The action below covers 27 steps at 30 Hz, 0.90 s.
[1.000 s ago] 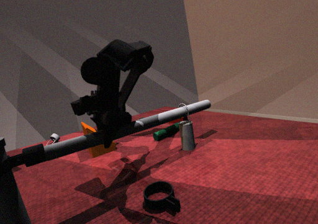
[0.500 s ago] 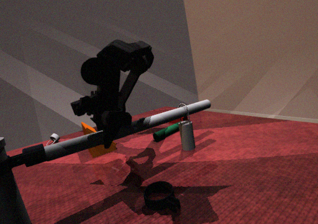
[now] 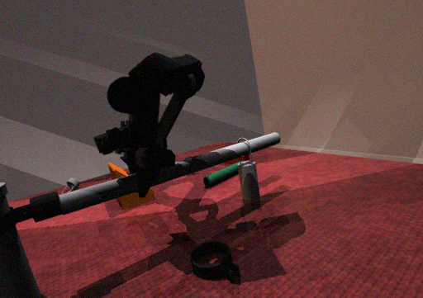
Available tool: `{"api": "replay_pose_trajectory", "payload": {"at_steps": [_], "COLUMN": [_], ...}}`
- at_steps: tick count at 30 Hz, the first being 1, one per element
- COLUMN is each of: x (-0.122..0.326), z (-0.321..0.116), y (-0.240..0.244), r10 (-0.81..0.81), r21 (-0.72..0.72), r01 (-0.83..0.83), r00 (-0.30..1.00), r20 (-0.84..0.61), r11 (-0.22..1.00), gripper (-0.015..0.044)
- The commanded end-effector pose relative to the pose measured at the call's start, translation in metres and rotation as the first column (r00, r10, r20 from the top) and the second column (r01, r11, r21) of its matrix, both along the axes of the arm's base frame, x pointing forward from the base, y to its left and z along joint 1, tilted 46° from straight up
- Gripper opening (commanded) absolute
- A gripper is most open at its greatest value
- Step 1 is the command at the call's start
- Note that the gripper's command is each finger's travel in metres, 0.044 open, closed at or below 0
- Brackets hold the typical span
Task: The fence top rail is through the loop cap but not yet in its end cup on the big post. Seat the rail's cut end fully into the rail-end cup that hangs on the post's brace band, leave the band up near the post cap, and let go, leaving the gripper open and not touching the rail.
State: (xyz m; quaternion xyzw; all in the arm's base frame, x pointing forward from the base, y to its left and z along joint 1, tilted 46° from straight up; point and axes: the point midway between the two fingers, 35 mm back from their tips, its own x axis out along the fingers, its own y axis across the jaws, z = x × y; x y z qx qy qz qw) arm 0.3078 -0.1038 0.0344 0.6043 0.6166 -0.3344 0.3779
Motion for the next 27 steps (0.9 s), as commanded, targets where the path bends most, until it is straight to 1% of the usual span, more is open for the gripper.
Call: {"api": "replay_pose_trajectory", "payload": {"at_steps": [1,27], "x": [0.0001,0.0004], "z": [0.0002,-0.0011], "y": [-0.0047,-0.0105], "r10": [-0.003,-0.003], "r21": [-0.011,-0.012], "r01": [0.003,0.003], "r00": [1.0,1.0], "r20": [0.003,0.003], "r11": [1.0,1.0], "gripper": [0.0,0.0]}}
